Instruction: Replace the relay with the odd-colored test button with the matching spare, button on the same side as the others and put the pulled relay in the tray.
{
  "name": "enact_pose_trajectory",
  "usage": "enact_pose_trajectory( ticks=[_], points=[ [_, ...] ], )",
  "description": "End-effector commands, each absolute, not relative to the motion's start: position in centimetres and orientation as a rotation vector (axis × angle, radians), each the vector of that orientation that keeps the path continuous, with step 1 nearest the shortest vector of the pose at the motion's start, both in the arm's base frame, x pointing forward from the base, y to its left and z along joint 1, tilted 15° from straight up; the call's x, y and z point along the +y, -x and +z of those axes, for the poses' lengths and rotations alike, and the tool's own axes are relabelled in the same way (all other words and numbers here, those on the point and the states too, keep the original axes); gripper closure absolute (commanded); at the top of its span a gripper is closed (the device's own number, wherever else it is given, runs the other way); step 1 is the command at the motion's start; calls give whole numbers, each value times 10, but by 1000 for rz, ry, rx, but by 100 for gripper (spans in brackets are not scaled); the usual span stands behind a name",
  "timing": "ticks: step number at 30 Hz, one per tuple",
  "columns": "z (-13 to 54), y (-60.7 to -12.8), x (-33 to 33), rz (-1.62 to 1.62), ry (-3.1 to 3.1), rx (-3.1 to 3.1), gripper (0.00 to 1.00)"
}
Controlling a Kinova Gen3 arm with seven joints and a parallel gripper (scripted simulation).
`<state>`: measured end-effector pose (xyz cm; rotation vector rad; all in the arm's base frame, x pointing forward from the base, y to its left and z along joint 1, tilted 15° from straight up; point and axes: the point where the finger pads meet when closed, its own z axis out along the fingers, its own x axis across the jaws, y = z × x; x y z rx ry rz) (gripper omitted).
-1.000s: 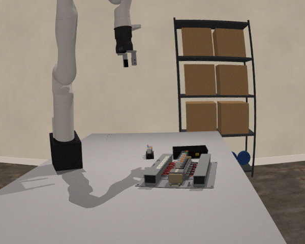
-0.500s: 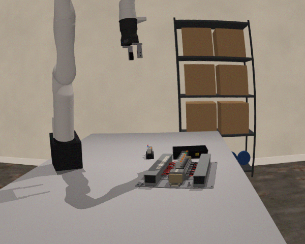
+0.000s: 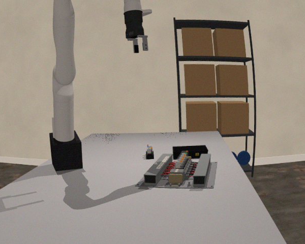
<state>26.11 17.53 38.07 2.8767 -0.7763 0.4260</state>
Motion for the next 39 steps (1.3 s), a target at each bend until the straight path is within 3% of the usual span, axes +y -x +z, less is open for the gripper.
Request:
enact_pose_trajectory(
  ticks=[1,39],
  points=[
    [388,-267,174,431,-2881,-795,0],
    [479,-333,124,434,-2882,-789,0]
  ],
)
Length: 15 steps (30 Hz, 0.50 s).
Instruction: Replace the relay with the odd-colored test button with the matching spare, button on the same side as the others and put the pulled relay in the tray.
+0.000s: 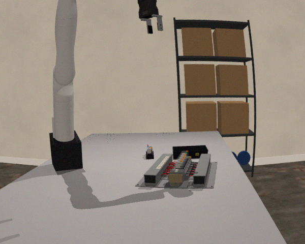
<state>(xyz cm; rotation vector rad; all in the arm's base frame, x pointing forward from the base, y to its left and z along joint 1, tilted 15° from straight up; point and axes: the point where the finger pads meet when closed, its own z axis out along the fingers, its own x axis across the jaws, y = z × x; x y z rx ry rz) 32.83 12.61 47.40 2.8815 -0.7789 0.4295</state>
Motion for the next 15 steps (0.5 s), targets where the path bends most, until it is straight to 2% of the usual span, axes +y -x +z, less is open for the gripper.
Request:
enact_pose_trajectory(
  ticks=[1,15],
  points=[
    [482,-335,123,434,-2882,-789,0],
    [516,-359,105,436,-2884,-788,0]
  ],
)
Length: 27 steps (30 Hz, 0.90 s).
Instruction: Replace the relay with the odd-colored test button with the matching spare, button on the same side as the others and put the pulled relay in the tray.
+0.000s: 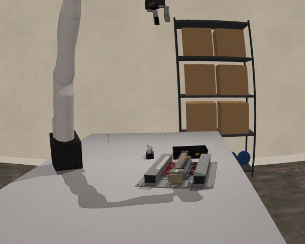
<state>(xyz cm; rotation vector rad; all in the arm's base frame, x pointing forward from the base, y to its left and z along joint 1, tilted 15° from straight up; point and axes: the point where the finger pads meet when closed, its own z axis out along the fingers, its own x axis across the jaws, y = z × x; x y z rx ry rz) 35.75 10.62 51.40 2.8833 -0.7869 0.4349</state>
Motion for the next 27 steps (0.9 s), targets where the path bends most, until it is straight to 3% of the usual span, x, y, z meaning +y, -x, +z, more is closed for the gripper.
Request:
enact_pose_trajectory(
  ticks=[1,27],
  points=[
    [519,-361,104,436,-2884,-788,0],
    [571,-407,79,434,-2882,-792,0]
  ],
)
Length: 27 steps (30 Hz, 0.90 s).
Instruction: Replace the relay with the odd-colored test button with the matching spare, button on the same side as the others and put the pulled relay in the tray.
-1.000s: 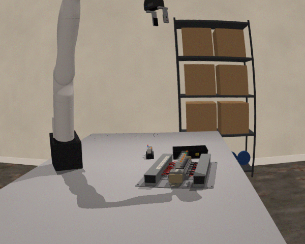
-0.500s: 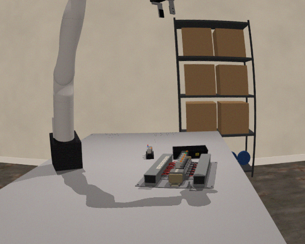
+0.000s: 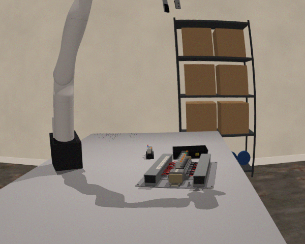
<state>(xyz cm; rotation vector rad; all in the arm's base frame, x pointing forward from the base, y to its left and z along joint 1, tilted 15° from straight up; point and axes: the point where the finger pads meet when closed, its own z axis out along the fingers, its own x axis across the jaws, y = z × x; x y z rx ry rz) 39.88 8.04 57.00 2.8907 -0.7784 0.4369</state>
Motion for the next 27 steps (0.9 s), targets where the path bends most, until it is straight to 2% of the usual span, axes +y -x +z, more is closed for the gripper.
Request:
enact_pose_trajectory(
  ticks=[1,27],
  points=[
    [572,-409,78,434,-2882,-793,0],
    [568,-409,79,433,-2880,-796,0]
  ],
)
